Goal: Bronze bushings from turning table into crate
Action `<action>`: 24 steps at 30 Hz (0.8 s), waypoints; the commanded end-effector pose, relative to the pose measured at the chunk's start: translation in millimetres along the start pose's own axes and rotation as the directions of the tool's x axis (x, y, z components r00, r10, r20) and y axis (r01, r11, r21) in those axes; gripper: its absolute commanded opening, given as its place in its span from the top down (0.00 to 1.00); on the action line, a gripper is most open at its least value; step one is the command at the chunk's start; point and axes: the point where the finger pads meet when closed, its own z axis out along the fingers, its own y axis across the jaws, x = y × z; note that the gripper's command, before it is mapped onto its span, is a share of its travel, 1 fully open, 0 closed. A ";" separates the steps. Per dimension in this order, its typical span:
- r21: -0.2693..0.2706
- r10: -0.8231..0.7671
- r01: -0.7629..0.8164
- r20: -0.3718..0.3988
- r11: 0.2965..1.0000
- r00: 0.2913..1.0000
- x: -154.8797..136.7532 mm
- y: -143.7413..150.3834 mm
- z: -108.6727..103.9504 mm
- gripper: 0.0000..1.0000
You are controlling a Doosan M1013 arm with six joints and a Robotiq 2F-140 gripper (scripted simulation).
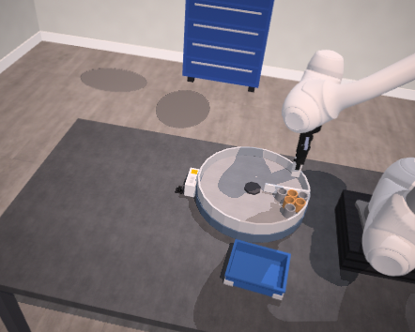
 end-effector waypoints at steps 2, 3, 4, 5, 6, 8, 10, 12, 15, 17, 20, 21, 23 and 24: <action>0.004 -0.004 0.004 0.007 1.000 1.000 -0.2 -0.6 -0.2 0.90; 0.004 -0.004 0.004 0.007 1.000 1.000 -0.2 -0.6 -0.2 0.90; 0.004 -0.004 0.004 0.007 1.000 1.000 -0.2 -0.6 -0.2 0.90; 0.004 -0.004 0.004 0.007 1.000 1.000 -0.2 -0.6 -0.2 0.90; 0.004 -0.004 0.004 0.007 1.000 1.000 -0.2 -0.6 -0.2 0.90; 0.004 -0.004 0.004 0.007 1.000 1.000 -0.2 -0.6 -0.2 0.90; 0.004 -0.004 0.004 0.007 1.000 1.000 -0.2 -0.6 -0.2 0.90; 0.004 -0.004 0.004 0.007 1.000 1.000 -0.2 -0.6 -0.2 0.90; 0.004 -0.004 0.004 0.007 1.000 1.000 -0.2 -0.6 -0.2 0.90; 0.004 -0.004 0.004 0.007 1.000 1.000 -0.2 -0.6 -0.2 0.90; 0.004 -0.004 0.004 0.007 1.000 1.000 -0.2 -0.6 -0.2 0.90; 0.004 -0.004 0.004 0.007 1.000 1.000 -0.2 -0.6 -0.2 0.90; 0.004 -0.004 0.004 0.007 1.000 1.000 -0.2 -0.6 -0.2 0.90; 0.004 -0.004 0.004 0.007 1.000 1.000 -0.2 -0.6 -0.2 0.90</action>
